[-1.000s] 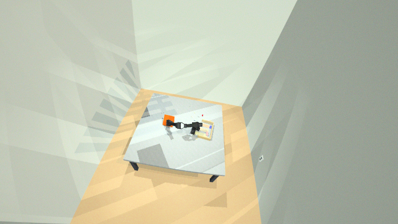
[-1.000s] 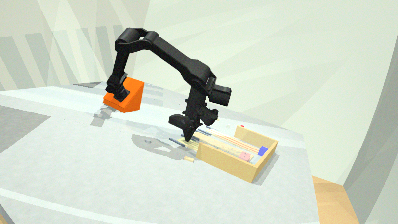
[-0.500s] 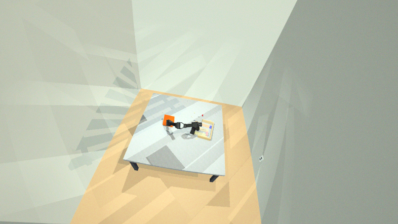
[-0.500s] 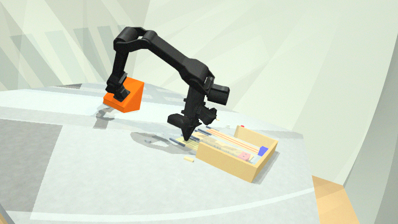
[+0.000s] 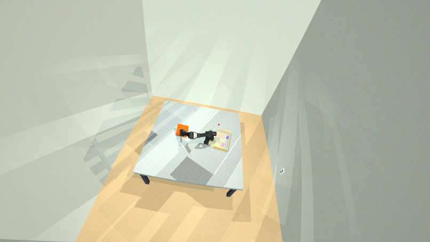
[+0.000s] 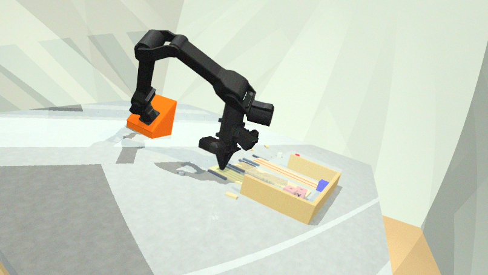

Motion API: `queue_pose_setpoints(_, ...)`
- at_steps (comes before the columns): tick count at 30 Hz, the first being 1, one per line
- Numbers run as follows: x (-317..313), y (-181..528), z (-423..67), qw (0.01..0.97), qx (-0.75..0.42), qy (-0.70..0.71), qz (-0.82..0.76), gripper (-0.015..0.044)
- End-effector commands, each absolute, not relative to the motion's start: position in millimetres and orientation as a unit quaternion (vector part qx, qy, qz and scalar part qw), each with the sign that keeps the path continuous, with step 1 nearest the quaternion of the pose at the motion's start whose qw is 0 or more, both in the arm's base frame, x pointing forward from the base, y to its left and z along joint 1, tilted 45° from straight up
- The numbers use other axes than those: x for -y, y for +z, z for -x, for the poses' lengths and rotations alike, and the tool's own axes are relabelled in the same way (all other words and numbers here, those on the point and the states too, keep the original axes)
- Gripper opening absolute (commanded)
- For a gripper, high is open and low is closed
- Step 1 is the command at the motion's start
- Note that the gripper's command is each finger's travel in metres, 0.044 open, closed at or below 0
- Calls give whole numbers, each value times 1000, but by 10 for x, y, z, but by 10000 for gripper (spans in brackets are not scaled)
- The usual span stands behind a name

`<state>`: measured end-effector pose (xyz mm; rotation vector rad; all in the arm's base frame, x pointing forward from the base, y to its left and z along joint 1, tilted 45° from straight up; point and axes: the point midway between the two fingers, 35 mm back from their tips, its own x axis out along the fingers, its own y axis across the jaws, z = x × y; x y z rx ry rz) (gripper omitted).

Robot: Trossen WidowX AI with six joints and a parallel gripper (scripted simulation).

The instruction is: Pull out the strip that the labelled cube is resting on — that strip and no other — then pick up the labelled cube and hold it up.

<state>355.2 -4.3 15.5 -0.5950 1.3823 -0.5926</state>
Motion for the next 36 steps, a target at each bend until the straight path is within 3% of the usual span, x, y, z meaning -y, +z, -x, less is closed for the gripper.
queue_pose_setpoints(1,69,122,-3458,686,-622,-267,265,0)
queue_pose_setpoints(36,95,63,-2922,685,-623,-267,266,0)
